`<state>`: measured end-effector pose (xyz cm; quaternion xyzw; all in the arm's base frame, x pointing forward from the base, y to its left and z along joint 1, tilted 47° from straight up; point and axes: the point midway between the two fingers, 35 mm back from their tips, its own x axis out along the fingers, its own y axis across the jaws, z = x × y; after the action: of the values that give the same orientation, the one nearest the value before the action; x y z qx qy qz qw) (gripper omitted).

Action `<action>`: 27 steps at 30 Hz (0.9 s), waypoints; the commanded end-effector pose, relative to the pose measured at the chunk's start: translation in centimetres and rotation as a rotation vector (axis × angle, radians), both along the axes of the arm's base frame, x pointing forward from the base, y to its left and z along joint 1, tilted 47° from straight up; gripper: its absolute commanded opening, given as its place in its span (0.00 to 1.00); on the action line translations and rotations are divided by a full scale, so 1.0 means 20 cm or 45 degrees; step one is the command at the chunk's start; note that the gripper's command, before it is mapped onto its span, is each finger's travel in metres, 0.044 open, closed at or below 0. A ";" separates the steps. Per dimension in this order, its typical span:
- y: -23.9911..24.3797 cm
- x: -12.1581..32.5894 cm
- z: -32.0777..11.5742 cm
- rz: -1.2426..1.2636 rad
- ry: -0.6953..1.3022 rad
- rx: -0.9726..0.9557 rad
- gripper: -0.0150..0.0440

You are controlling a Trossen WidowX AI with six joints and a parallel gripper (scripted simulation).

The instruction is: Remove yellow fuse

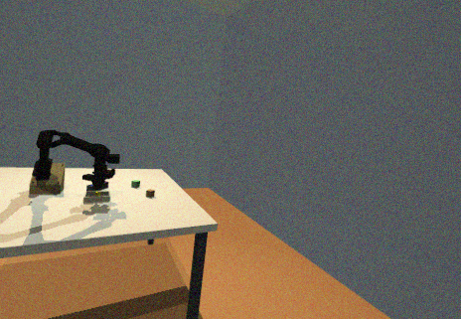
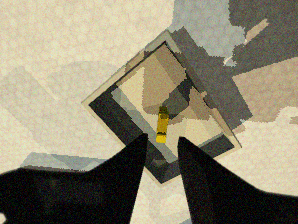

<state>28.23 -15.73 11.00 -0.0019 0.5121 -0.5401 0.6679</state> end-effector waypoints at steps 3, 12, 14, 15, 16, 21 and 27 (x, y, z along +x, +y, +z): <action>0.00 0.00 0.00 -0.001 0.000 0.000 0.70; 0.14 0.01 0.12 0.006 0.013 -0.004 0.81; 0.14 0.01 0.12 0.006 0.013 -0.004 0.81; 0.14 0.01 0.12 0.006 0.013 -0.004 0.81; 0.14 0.01 0.12 0.006 0.013 -0.004 0.81; 0.13 0.00 0.11 0.010 0.026 -0.002 0.81; 0.13 0.00 0.11 0.010 0.026 -0.002 0.81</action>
<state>28.32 -13.02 13.24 -0.0097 0.5185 -0.5378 0.6647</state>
